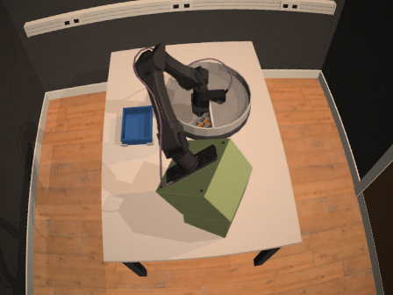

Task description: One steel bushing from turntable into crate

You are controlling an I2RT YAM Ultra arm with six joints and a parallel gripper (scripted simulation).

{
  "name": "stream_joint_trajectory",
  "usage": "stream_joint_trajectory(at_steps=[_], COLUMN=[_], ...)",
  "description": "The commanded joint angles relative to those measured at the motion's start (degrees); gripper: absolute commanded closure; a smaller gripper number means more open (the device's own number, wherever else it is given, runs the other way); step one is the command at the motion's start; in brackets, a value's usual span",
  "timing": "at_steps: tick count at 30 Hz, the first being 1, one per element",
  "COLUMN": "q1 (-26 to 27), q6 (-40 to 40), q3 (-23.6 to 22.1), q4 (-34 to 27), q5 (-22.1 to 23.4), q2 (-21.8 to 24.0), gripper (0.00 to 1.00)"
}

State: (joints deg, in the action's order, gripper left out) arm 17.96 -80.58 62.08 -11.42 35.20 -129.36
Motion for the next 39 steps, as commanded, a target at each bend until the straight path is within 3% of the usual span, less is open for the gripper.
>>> stream_joint_trajectory(at_steps=[1, 39], q1=[1.16, 1.64], q6=[-0.21, 0.66], q3=[0.26, 1.4], q4=[-0.28, -1.05], q5=[-0.96, -0.88], q2=[1.05, 0.26], gripper=[0.87, 0.87])
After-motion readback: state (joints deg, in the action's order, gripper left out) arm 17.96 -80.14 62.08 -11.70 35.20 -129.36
